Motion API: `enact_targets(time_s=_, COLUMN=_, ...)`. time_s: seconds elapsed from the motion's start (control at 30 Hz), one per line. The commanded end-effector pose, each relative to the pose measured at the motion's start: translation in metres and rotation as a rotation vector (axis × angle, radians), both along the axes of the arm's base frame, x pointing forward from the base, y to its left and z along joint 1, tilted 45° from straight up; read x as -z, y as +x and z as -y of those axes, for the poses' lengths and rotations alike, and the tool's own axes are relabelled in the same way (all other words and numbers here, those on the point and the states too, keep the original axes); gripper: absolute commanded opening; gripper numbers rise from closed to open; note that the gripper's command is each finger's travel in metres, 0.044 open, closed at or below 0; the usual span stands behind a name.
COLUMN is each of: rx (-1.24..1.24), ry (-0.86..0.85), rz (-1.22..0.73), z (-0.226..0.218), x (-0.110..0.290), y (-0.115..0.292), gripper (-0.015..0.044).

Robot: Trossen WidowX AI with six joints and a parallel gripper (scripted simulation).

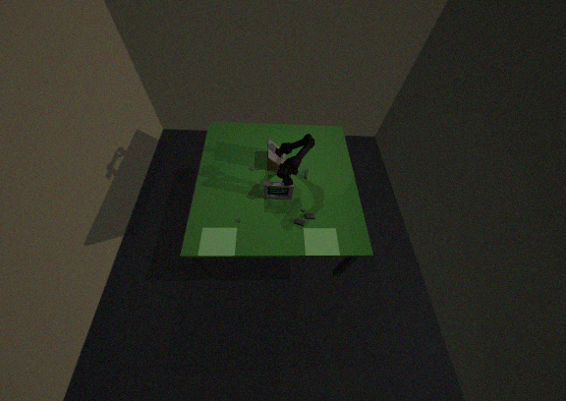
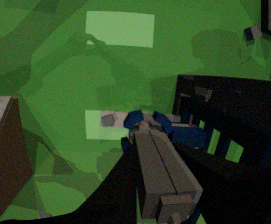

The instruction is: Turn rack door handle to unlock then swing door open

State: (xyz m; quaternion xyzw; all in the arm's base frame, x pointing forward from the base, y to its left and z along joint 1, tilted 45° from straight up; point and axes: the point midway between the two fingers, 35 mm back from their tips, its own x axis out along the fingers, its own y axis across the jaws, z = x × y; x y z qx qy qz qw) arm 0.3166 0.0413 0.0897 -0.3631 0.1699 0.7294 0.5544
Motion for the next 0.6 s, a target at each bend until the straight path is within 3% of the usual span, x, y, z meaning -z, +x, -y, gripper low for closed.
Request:
enact_targets(time_s=0.0, rx=-0.077, ry=0.013, rz=0.076, z=-0.0005, x=0.0004, y=0.0004, gripper=0.0022)
enact_targets(time_s=0.3, rx=-0.077, ry=0.013, rz=0.076, z=-0.0005, x=0.0004, y=0.0004, gripper=0.0022)
enact_targets(time_s=0.57, rx=-0.077, ry=0.013, rz=0.076, z=-0.0005, x=0.0004, y=0.0004, gripper=0.0232)
